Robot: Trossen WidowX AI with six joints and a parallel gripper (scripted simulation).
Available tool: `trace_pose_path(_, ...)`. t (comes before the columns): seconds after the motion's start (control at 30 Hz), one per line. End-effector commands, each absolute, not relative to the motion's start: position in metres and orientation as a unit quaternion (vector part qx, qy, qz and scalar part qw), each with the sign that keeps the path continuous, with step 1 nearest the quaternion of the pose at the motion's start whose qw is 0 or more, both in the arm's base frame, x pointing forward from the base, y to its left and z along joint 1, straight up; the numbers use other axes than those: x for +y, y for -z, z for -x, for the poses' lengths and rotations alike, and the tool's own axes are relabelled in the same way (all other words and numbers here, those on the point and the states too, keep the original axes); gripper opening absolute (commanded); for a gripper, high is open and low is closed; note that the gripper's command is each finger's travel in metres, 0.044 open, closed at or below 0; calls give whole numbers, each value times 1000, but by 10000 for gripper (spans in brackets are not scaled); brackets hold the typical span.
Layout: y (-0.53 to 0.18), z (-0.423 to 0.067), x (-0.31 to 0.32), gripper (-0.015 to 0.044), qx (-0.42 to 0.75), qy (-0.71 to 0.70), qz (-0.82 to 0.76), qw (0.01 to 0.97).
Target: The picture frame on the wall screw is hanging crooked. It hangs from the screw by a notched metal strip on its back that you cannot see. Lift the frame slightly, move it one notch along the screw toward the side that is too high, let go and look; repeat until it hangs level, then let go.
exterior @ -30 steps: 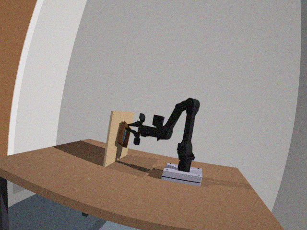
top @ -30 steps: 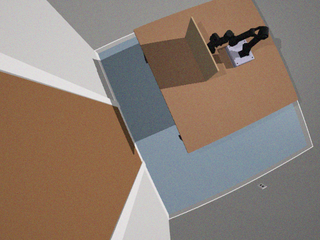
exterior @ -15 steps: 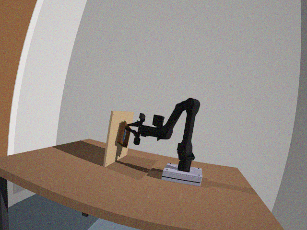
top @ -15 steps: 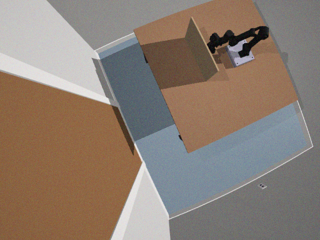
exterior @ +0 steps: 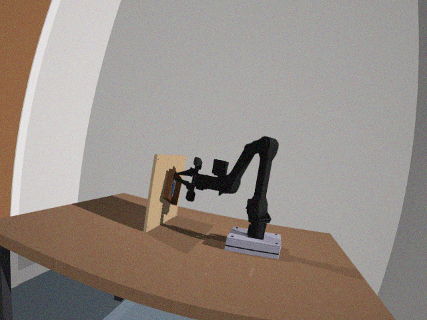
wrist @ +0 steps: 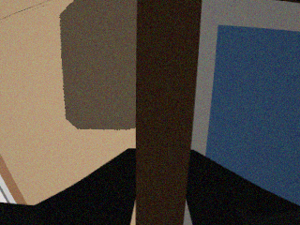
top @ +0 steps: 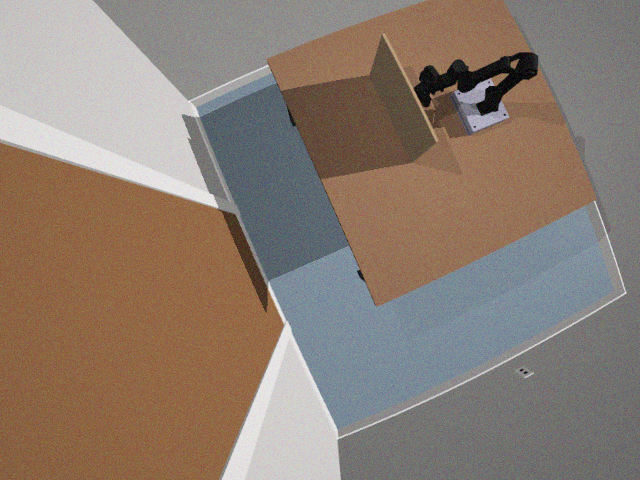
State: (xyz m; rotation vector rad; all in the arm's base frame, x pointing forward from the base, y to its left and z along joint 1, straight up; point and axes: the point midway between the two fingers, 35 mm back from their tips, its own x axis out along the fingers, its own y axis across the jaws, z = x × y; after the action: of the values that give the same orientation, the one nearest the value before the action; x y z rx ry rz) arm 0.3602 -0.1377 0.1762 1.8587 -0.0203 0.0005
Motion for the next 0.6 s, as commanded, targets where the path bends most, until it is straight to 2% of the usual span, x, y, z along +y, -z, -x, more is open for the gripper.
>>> trace_pose_path(0.0, -181, -360, -139, 0, -12, -5, -798, 603)
trace_pose_path(0.57, -183, -360, -139, 0, -12, -5, -798, 603)
